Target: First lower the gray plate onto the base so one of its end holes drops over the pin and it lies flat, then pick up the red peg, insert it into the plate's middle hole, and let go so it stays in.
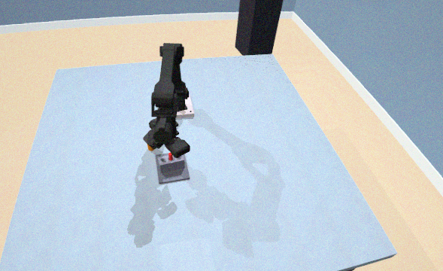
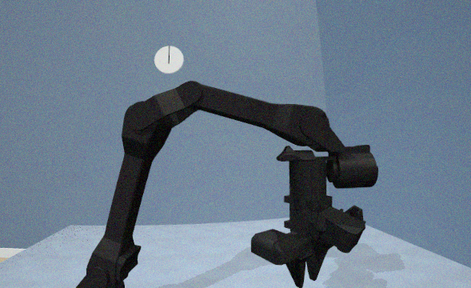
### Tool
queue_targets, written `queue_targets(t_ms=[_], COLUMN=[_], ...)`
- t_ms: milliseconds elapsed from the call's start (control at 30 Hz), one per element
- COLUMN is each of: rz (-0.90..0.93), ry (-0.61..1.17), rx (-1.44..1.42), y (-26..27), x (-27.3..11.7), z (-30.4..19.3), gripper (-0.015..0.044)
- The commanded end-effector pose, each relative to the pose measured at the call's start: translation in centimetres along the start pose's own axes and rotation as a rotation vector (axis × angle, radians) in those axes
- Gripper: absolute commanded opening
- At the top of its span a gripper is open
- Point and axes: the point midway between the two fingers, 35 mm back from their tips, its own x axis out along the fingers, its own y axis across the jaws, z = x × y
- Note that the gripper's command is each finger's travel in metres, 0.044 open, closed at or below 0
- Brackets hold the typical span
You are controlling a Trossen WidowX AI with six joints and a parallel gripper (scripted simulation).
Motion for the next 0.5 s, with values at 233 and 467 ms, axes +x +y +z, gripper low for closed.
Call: queue_targets(t_ms=[233, 467], rz=[0.002, 0.002], ry=[-0.007, -0.007], rx=[-0.001, -0.001], y=[0.0, 0.0], x=[-0.6, -0.82], z=[-0.11, -0.19], gripper=[0.015, 0.015])
